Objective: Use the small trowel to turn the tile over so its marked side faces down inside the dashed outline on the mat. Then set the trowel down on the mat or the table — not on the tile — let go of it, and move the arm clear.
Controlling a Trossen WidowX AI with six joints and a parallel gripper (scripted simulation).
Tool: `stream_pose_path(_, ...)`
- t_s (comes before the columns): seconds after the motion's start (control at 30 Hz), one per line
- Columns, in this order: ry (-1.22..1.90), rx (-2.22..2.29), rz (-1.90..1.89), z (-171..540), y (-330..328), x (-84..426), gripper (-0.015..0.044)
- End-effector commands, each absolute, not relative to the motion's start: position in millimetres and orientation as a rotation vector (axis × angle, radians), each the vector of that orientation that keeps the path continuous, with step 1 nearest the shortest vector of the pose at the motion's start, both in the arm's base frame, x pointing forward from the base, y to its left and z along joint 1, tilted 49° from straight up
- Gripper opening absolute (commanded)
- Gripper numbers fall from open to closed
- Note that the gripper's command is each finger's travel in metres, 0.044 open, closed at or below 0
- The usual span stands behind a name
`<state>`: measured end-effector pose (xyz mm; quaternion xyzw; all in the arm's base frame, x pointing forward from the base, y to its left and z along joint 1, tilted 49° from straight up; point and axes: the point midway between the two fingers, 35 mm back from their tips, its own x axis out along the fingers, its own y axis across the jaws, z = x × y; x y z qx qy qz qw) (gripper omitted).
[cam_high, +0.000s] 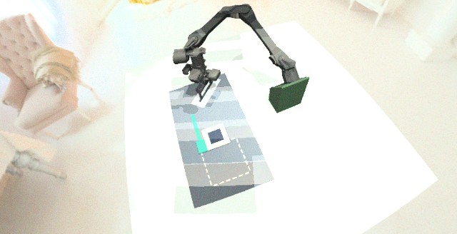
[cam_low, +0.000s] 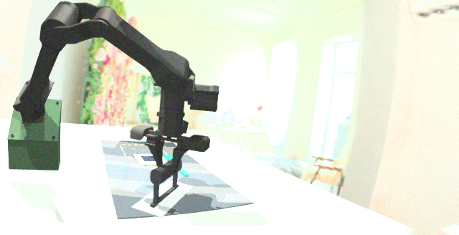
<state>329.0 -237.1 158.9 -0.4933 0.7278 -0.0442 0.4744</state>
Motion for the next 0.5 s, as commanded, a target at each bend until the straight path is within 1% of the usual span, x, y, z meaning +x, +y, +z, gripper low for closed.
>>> stream_pose_path(0.0, 1.825, -1.303, 0.019, 157.6, -238.3, 326.3, 0.013)
stream_pose_path(0.37, 1.875, -1.524, 0.327, 157.6, -238.3, 326.3, 0.013)
stream_pose_path(0.47, 1.877, -1.537, 0.347, 157.6, -238.3, 326.3, 0.013)
